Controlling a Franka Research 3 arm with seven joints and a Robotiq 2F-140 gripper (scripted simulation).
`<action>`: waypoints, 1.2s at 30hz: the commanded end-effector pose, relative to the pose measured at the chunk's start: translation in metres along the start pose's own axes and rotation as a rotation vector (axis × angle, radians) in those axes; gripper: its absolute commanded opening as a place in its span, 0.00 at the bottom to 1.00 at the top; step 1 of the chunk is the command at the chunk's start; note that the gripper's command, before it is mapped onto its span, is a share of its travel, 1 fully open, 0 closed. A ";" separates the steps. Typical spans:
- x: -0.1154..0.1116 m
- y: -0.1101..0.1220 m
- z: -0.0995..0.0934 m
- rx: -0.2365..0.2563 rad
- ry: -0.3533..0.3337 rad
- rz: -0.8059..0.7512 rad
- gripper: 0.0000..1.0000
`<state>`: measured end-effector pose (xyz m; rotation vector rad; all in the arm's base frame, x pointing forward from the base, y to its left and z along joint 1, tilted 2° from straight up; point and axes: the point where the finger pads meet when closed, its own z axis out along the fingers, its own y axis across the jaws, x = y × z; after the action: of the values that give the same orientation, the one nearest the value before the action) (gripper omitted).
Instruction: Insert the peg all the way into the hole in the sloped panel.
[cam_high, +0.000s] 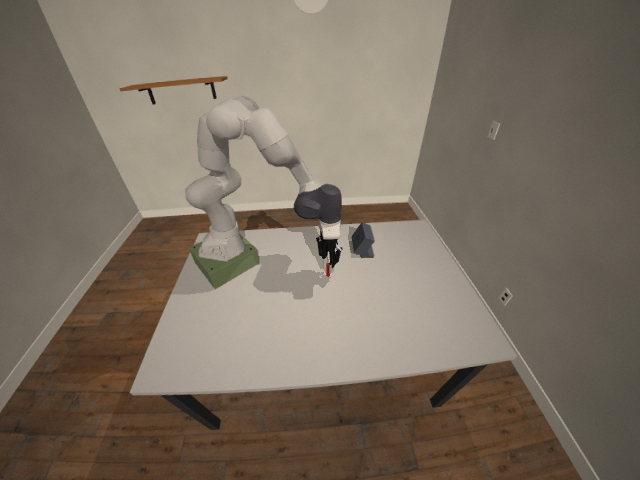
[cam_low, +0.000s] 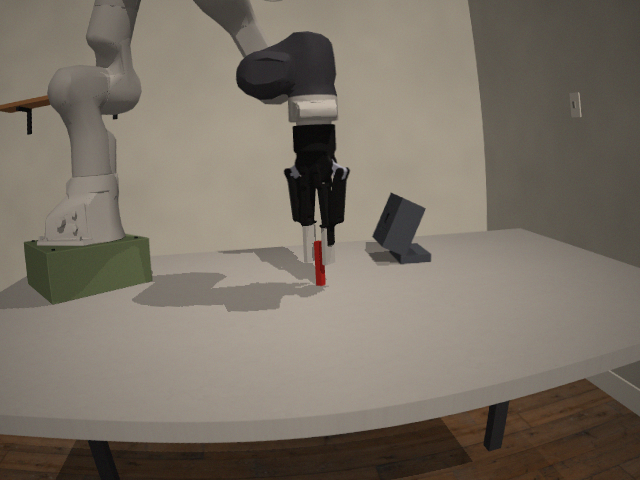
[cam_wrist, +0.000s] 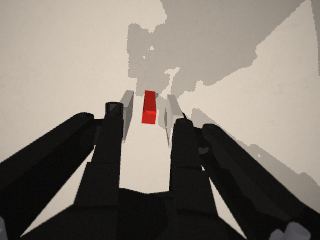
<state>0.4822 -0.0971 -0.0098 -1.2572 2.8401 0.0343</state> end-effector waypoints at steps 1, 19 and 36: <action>0.000 0.000 0.000 0.000 0.000 0.000 0.20; 0.000 0.000 -0.018 0.007 -0.002 0.006 0.00; -0.011 -0.012 -0.076 0.060 -0.028 0.008 0.00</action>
<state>0.4930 -0.1023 0.0643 -1.2098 2.8215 -0.0246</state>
